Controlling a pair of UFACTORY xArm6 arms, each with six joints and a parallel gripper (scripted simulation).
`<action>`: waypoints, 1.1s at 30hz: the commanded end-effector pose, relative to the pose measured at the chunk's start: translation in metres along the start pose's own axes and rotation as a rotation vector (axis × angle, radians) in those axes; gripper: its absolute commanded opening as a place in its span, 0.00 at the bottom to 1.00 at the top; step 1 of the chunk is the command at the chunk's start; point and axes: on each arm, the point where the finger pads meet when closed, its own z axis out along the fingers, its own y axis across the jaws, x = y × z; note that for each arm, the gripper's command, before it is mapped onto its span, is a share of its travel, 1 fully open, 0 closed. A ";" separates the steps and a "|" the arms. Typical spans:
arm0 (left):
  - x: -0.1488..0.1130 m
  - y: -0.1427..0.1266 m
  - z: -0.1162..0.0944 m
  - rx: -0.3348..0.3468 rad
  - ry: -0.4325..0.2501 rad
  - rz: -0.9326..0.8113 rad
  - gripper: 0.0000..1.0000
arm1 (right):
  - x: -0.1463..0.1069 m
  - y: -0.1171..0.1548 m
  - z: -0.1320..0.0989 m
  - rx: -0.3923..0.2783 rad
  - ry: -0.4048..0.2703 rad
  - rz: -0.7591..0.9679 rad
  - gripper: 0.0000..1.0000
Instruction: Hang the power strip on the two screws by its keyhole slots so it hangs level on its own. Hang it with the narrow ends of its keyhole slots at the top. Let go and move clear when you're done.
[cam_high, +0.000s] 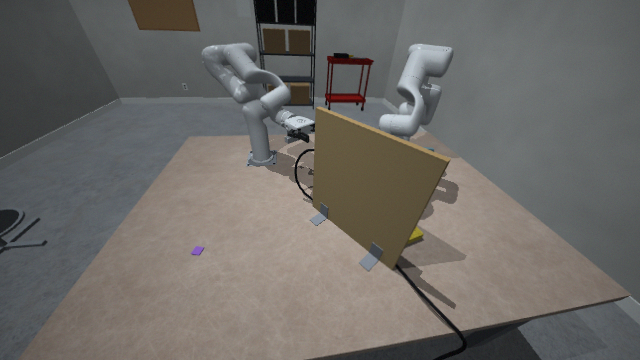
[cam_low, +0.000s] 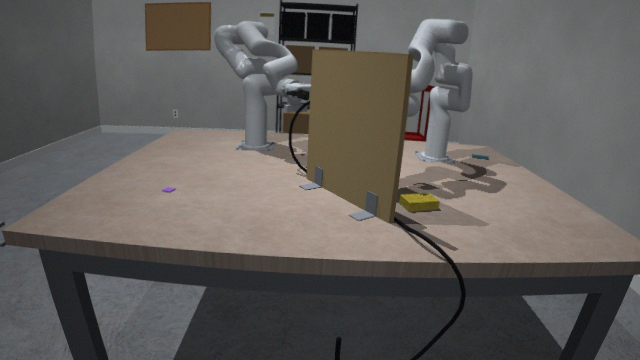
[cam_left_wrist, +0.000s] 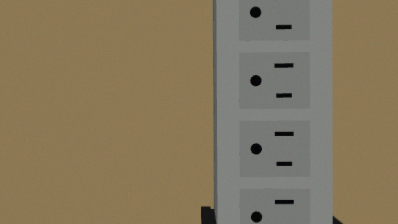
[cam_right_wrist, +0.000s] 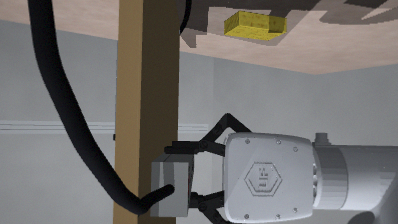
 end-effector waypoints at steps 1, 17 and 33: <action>0.000 0.003 0.001 -0.005 0.000 0.001 0.00 | -0.002 0.000 0.001 0.000 -0.003 0.001 1.00; 0.000 0.002 0.001 -0.005 0.000 0.001 0.00 | -0.002 0.000 0.001 0.000 -0.003 0.001 1.00; 0.000 -0.001 0.001 -0.005 0.000 0.001 0.00 | -0.002 0.000 0.001 0.000 -0.003 0.001 1.00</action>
